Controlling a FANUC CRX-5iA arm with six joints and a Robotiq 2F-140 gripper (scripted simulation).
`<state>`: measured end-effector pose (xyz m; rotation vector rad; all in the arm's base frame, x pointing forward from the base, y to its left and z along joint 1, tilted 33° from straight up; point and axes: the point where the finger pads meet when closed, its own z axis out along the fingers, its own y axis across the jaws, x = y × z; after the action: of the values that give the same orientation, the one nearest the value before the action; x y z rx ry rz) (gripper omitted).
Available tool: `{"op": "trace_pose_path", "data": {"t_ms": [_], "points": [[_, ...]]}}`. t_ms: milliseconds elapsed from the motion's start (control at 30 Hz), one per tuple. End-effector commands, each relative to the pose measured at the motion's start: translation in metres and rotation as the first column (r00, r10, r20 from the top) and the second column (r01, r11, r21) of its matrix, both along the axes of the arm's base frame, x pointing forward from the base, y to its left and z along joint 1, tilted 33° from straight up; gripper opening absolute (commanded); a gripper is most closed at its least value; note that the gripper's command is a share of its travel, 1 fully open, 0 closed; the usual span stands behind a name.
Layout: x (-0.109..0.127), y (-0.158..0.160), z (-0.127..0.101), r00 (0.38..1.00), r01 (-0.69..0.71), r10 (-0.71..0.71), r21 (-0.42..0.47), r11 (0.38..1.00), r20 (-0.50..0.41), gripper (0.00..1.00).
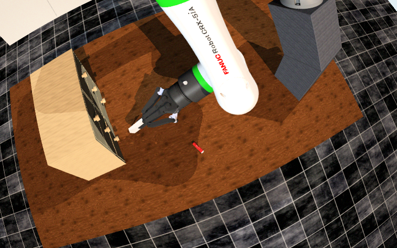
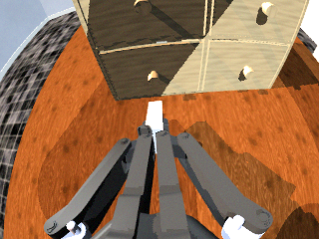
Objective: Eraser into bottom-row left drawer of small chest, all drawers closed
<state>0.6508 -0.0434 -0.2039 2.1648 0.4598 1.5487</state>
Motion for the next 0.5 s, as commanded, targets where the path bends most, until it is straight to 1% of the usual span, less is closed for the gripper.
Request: {"op": "trace_pose_path", "data": {"t_ms": [0, 100, 167, 367, 467], "points": [[-0.003, 0.0, 0.0, 1.0, 0.0, 0.0, 0.0, 1.0, 0.0, 0.0], [-0.005, 0.002, 0.002, 1.0, 0.0, 0.0, 0.0, 1.0, 0.0, 0.0], [-0.012, 0.006, 0.009, 1.0, 0.0, 0.0, 0.0, 1.0, 0.0, 0.0], [-0.051, 0.029, 0.048, 1.0, 0.0, 0.0, 0.0, 1.0, 0.0, 0.0], [-0.065, 0.037, 0.061, 1.0, 0.0, 0.0, 0.0, 1.0, 0.0, 0.0]]}}
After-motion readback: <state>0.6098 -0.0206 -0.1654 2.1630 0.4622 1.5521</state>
